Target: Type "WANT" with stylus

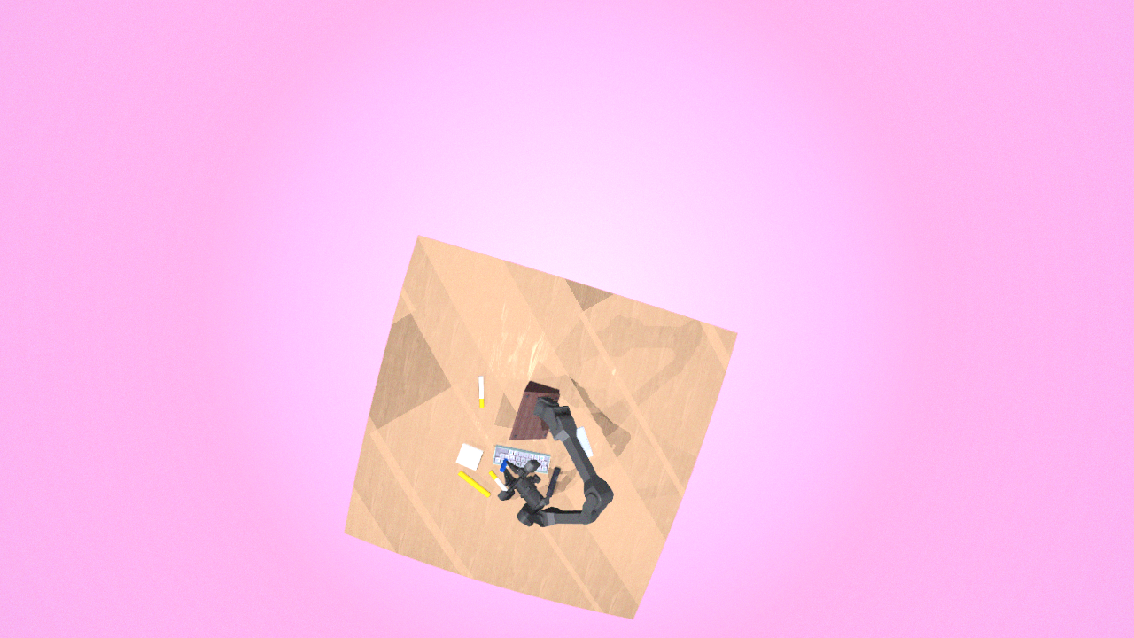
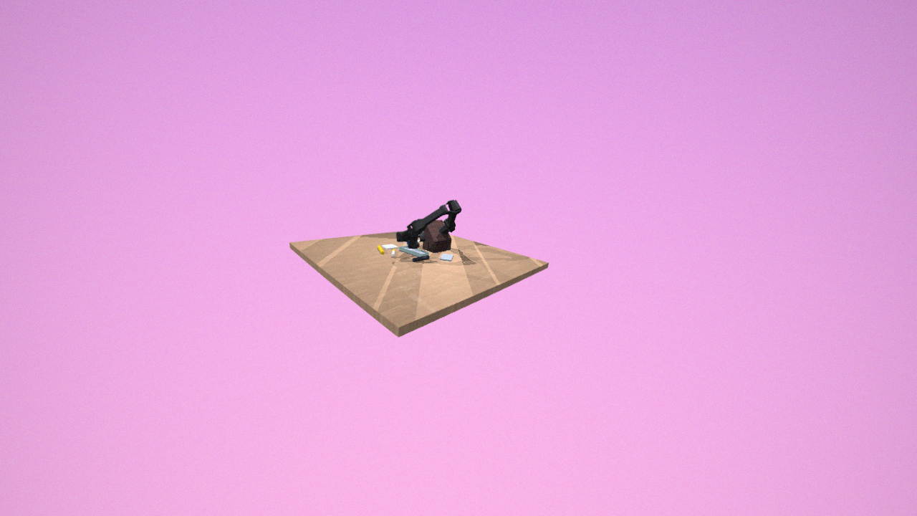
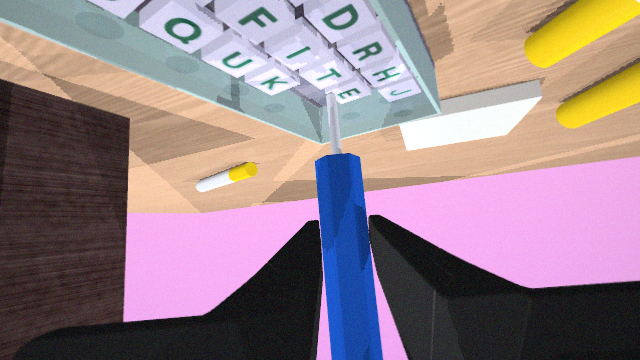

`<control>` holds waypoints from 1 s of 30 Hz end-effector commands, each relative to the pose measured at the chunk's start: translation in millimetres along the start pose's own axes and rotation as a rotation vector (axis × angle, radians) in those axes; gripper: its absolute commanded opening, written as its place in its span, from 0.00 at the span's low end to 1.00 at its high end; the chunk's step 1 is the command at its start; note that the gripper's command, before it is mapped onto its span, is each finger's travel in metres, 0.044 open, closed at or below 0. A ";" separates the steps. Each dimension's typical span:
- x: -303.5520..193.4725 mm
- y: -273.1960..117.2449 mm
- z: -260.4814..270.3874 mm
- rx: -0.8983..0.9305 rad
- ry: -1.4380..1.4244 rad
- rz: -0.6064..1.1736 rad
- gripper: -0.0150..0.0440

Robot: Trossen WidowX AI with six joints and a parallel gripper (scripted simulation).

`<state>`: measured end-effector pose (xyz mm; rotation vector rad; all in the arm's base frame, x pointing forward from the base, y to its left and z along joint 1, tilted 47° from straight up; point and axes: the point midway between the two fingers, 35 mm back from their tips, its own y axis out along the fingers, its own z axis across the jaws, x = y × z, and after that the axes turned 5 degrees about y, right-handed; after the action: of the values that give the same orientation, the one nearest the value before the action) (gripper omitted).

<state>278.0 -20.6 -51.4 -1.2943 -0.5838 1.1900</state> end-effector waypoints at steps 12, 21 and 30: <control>6.0 3.7 0.8 0.002 0.006 -0.002 0.39; 9.1 5.5 1.1 0.002 0.006 -0.002 0.39; 8.6 5.3 1.1 0.002 0.006 -0.002 0.39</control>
<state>278.4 -13.6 -58.4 -1.2944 -0.5822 1.1903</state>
